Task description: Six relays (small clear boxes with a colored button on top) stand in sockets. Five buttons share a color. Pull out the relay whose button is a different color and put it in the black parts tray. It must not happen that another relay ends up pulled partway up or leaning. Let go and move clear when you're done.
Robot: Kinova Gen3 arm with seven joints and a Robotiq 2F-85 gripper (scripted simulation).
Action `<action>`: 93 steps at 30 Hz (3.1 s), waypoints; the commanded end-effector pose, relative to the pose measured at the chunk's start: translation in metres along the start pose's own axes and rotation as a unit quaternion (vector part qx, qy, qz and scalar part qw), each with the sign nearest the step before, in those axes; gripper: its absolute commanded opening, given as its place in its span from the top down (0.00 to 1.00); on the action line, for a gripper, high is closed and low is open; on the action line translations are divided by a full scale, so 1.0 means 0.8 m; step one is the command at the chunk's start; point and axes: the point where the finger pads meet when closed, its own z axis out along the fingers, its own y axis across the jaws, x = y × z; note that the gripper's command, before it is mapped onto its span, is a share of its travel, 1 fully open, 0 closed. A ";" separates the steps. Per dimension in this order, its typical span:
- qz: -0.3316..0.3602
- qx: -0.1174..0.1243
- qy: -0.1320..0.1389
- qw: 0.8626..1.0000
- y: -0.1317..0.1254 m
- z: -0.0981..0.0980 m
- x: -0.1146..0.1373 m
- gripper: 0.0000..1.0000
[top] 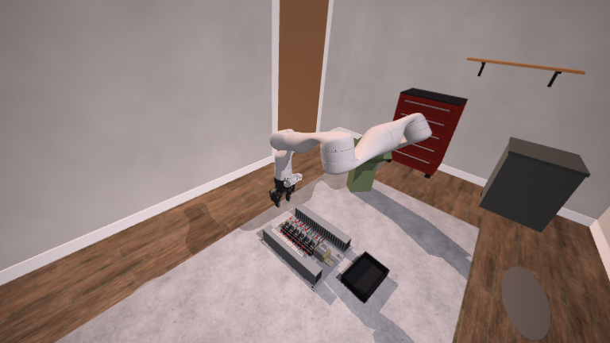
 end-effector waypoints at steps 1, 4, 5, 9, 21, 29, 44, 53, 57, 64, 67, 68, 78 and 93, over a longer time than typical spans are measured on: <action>-0.003 -0.005 -0.005 1.000 0.004 -0.001 -0.006 0.39; -0.003 -0.005 -0.005 1.000 0.004 -0.001 -0.006 0.39; -0.003 -0.005 -0.005 1.000 0.004 -0.001 -0.005 0.39; -0.003 -0.005 -0.005 1.000 0.004 -0.001 0.002 0.39; -0.003 -0.005 -0.005 1.000 0.004 -0.001 0.064 0.39; -0.003 -0.005 -0.005 1.000 0.003 0.000 0.107 0.39; -0.003 -0.005 -0.005 1.000 0.003 0.000 0.110 0.39; -0.003 -0.005 -0.005 1.000 0.003 0.000 0.110 0.39; -0.003 -0.005 -0.005 1.000 0.003 0.000 0.110 0.39; -0.003 -0.005 -0.005 1.000 0.003 0.000 0.110 0.39; -0.003 -0.005 -0.005 1.000 0.003 0.000 0.110 0.39; -0.003 -0.005 -0.005 1.000 0.003 0.000 0.110 0.39; -0.003 -0.005 -0.005 1.000 0.003 0.000 0.110 0.39; -0.003 -0.005 -0.005 1.000 0.003 0.003 0.156 0.39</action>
